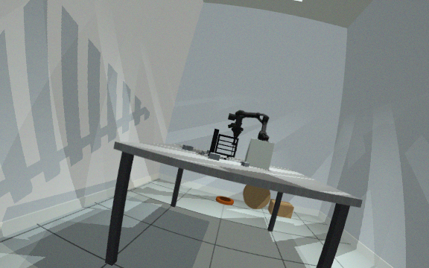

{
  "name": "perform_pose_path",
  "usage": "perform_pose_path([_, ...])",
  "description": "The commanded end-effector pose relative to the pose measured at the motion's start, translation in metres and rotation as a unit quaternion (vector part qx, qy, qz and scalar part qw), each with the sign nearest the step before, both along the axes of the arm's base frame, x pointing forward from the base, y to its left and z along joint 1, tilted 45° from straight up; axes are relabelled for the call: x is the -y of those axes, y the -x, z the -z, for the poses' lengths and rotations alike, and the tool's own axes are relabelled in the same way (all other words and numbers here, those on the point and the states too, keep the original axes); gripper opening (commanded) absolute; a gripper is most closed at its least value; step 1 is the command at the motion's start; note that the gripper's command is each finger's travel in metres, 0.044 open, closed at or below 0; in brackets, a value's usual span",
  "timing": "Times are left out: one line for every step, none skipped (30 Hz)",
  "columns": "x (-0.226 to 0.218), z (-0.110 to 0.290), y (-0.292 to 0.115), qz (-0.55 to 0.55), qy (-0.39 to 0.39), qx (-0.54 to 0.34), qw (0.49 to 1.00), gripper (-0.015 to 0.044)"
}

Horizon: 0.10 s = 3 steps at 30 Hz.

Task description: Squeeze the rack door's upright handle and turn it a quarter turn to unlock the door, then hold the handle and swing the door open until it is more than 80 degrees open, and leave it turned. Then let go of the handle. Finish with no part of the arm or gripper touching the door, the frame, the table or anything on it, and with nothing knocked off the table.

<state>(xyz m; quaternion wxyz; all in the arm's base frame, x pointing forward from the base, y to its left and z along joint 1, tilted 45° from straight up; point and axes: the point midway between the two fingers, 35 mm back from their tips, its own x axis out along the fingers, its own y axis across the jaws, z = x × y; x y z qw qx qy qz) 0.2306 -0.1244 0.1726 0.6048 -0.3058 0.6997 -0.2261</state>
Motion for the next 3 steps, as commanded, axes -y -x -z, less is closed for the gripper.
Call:
perform_pose_path([-0.0047,-0.0054,-0.0021,0.0,-0.001,0.004,1.0,0.0288])
perform_pose_path([-0.0058,-0.0064,-0.0022,0.0,-0.001,0.004,1.0,0.0288])
perform_pose_path([-0.0068,-0.0075,-0.0023,0.0,-0.001,0.004,1.0,0.0288])
